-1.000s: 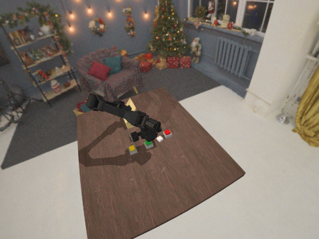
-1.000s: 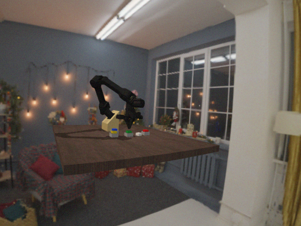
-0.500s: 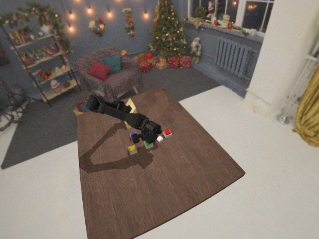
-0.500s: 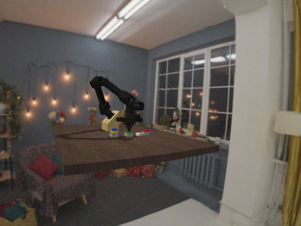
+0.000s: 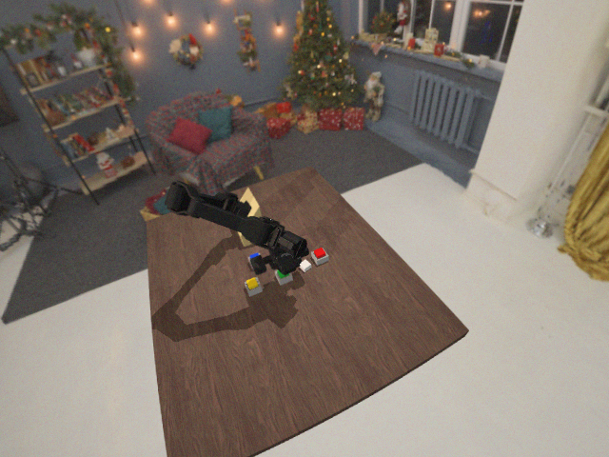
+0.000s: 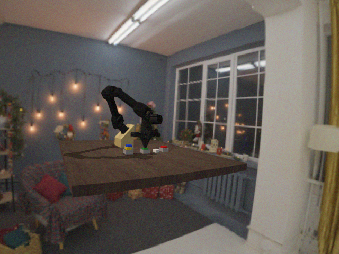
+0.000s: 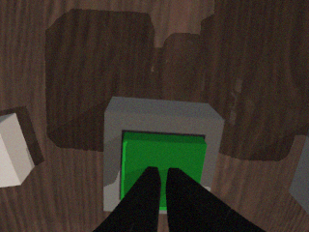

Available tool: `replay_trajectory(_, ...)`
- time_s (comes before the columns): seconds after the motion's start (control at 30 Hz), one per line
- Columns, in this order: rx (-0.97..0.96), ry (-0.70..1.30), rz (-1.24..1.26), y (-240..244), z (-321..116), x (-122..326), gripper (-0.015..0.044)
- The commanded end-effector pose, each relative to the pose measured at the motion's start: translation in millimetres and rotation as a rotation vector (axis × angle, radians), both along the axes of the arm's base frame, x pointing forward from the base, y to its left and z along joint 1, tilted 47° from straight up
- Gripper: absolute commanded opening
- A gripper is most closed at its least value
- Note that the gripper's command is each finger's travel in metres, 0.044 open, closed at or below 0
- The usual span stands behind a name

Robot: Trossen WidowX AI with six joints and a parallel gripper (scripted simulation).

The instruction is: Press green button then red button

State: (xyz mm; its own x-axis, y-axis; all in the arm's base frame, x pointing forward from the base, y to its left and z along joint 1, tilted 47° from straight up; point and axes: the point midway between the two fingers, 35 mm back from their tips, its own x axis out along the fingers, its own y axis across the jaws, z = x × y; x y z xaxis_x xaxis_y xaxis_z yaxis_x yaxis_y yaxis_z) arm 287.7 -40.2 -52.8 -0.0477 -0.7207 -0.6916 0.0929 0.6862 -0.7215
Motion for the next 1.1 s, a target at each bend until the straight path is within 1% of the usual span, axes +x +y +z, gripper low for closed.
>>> replay_trajectory(0.0,-0.004,0.004,0.004,-1,-1,0,0.002)
replay_trajectory(0.07,0.0,0.0,0.0,2,2,0,0.002)
replay_trajectory(0.17,-0.002,0.004,0.003,21,20,1,0.002)
replay_trajectory(0.37,-0.002,0.004,0.004,25,23,2,0.002)
replay_trajectory(0.53,0.0,0.005,0.004,66,62,5,0.002)
replay_trajectory(0.7,0.0,0.005,0.004,68,64,4,0.002)
replay_trajectory(0.8,0.005,0.004,0.005,85,50,8,0.002)
replay_trajectory(0.93,0.013,0.003,0.006,130,7,11,0.002)
replay_trajectory(1.07,0.011,0.002,0.004,170,-37,1,0.002)
